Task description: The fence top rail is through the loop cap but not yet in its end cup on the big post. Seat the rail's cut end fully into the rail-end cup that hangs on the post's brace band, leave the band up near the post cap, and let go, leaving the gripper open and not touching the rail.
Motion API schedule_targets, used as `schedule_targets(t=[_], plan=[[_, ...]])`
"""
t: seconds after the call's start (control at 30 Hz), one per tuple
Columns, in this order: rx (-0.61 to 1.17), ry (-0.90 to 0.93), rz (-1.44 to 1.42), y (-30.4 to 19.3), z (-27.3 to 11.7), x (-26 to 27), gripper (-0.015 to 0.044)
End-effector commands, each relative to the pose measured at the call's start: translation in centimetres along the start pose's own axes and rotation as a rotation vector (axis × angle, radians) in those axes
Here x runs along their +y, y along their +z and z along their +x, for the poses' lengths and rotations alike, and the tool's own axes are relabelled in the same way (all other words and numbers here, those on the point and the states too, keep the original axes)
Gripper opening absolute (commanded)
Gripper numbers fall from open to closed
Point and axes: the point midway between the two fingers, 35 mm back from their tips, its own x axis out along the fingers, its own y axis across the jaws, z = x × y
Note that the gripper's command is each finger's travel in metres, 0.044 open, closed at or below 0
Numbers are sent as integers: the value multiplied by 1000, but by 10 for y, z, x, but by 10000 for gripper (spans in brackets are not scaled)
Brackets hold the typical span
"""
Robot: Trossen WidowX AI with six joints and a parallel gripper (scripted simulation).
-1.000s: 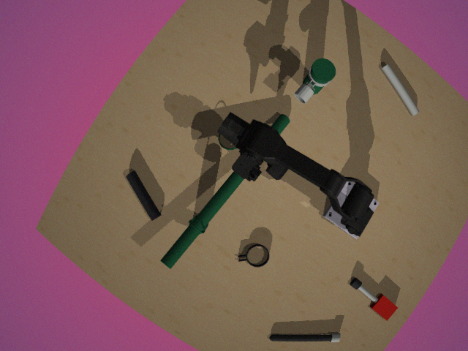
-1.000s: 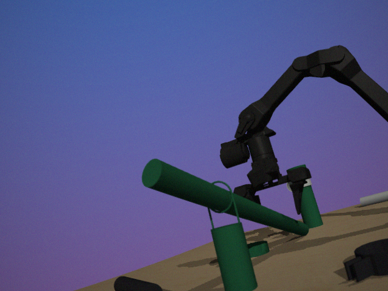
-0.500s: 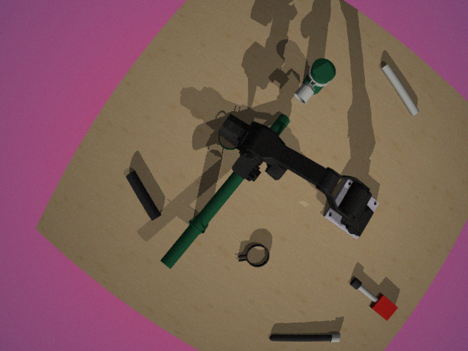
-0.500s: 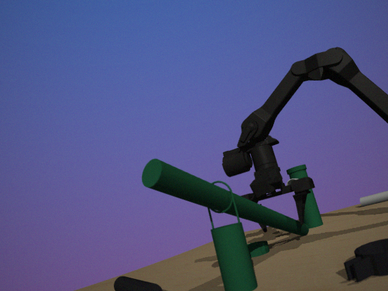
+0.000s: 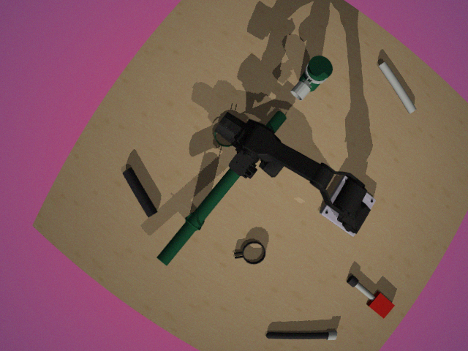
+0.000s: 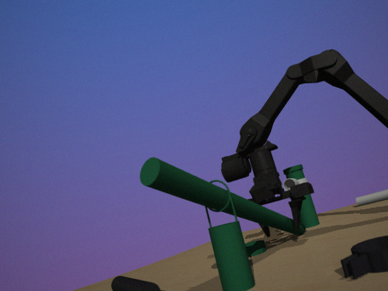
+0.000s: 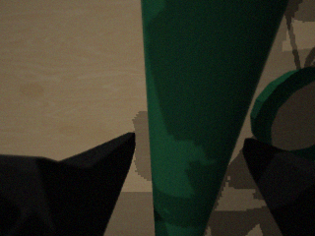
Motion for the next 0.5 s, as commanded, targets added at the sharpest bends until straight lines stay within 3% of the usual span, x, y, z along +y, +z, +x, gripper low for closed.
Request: schedule_targets(t=[0.0, 0.1, 0.37, 0.47], plan=[[5, 3, -4, -1, 2, 0, 256], [5, 3, -4, -1, 2, 0, 177], [5, 3, -4, -1, 2, 0, 124], [5, 3, -4, 0, -2, 0, 45]])
